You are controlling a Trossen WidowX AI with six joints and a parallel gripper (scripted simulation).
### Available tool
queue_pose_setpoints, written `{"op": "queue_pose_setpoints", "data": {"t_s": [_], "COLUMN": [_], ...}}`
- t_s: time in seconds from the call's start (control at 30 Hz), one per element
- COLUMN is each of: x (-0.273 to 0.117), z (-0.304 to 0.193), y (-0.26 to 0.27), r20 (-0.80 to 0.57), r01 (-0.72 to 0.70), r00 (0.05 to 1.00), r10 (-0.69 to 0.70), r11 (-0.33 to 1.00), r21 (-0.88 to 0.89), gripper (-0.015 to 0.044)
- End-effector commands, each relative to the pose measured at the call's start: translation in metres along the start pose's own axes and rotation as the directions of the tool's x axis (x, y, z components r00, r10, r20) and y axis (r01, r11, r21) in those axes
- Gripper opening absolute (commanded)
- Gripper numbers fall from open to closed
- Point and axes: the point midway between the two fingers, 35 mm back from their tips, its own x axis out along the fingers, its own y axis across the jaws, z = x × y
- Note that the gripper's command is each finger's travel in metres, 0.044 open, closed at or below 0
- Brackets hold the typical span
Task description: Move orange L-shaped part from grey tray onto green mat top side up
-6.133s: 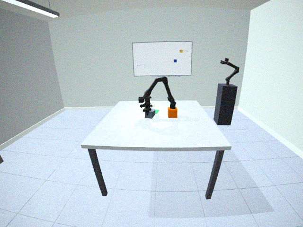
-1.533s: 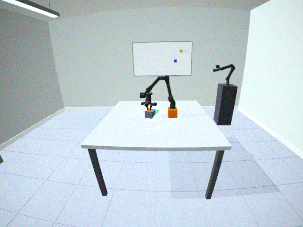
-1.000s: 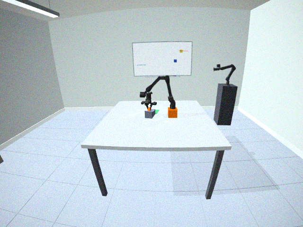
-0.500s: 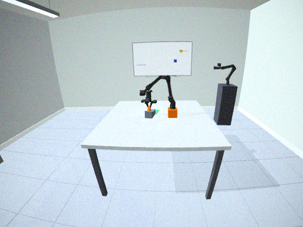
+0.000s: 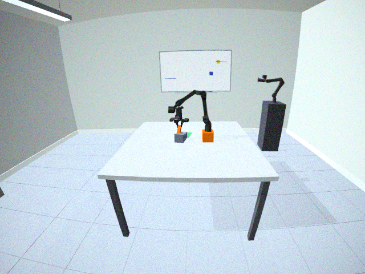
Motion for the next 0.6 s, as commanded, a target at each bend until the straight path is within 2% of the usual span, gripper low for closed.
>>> {"op": "queue_pose_setpoints", "data": {"t_s": [0.0,0.57], "x": [-0.007,-0.028], "z": [0.001,0.001], "y": [0.000,0.000], "r20": [0.005,0.005], "r01": [0.003,0.003], "r00": [1.000,1.000], "r10": [-0.003,-0.003], "r11": [1.000,1.000], "r21": [0.003,0.003], "gripper": [0.0000,0.0000]}}
